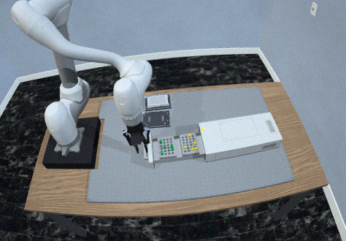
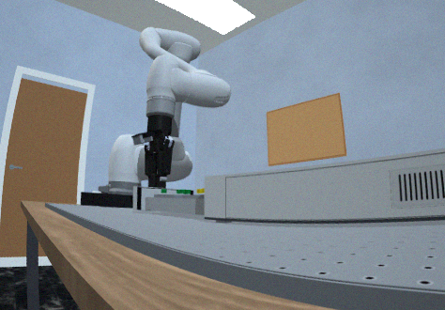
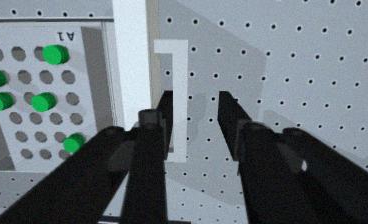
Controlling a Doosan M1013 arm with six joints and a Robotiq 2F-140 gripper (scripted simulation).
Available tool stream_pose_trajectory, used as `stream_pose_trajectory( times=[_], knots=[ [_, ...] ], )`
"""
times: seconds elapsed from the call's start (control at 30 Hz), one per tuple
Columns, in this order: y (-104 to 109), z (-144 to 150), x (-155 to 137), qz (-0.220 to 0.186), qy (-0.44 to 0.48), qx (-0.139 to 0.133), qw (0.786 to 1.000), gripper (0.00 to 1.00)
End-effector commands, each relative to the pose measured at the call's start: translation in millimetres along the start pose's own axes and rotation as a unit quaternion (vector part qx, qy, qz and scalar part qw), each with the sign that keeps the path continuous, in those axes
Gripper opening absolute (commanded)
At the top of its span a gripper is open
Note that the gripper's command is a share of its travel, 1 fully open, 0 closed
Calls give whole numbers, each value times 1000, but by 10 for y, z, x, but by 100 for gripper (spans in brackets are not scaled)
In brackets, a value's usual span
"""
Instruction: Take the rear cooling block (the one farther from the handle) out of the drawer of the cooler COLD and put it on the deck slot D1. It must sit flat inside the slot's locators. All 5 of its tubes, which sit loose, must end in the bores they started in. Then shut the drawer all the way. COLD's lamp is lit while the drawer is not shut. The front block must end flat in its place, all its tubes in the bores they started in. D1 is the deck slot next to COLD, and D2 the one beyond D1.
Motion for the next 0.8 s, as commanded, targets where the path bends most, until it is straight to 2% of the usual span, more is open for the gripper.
stream_pose_trajectory(
  times=[0.0, 0.77],
  knots=[
    [4, 7, 0, 0, 0, 0, 1000, 34],
    [4, 67, -4, 0, 0, 0, 1000, 34]
  ],
)
Point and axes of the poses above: the point where the finger pads meet when closed, its own y axis back along the fingers, its own z axis across the jaws, x = y × z, the point moved 10 cm from there along y, back along the fingers, and after that the axes turned 4 degrees about y, right-handed, at the moved point
